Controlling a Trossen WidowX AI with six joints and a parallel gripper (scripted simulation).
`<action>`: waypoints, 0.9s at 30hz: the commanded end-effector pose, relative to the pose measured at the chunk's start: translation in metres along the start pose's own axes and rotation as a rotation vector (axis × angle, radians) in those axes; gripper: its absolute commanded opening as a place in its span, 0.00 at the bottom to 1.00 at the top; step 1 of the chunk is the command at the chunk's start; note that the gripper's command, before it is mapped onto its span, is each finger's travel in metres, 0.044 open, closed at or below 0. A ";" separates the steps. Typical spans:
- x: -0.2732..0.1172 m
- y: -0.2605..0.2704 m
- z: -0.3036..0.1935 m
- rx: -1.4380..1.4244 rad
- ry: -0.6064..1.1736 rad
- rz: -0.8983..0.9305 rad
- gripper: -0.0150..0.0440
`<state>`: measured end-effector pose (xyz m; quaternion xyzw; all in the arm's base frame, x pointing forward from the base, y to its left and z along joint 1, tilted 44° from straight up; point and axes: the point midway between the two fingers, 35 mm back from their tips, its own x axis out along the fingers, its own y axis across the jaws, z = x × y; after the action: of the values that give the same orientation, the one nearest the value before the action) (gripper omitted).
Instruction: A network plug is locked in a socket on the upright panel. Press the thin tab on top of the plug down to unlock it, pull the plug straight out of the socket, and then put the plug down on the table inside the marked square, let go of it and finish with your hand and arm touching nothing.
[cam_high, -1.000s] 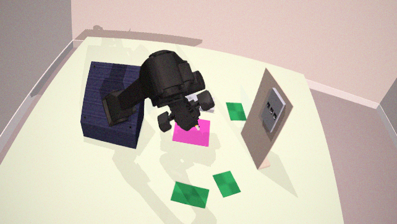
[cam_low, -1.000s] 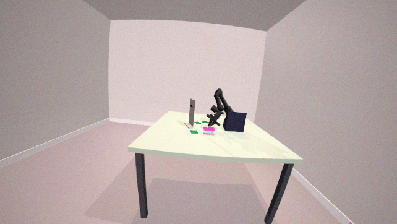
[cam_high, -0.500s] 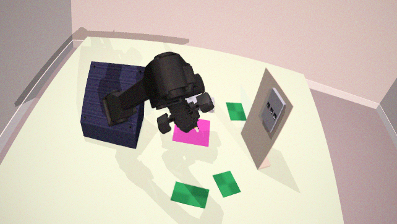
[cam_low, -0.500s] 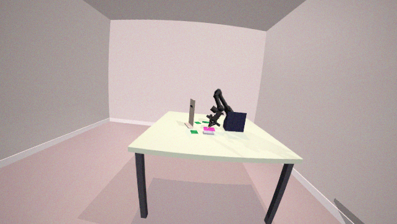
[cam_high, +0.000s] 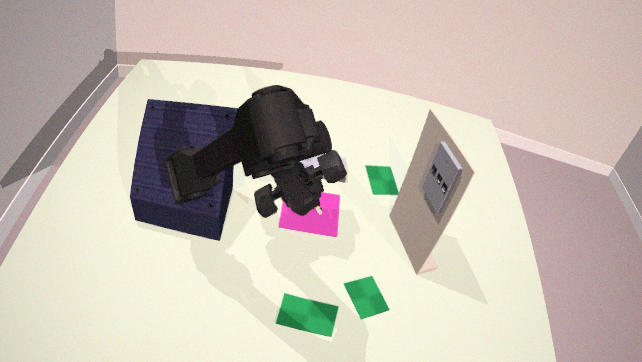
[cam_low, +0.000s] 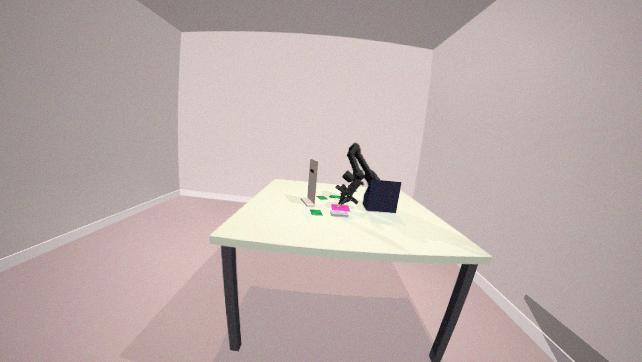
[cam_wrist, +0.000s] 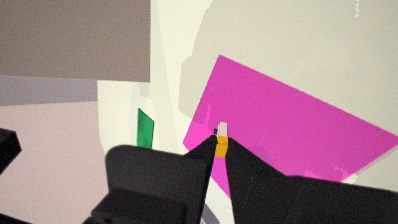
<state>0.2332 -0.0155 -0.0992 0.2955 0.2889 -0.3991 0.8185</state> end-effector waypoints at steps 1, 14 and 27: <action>0.000 0.000 0.000 0.001 0.000 0.000 0.43; -0.004 0.000 -0.001 0.000 0.001 -0.001 0.52; -0.015 0.000 -0.002 -0.001 0.004 -0.003 0.52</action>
<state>0.2270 -0.0075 -0.0925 0.2940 0.2934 -0.3984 0.8178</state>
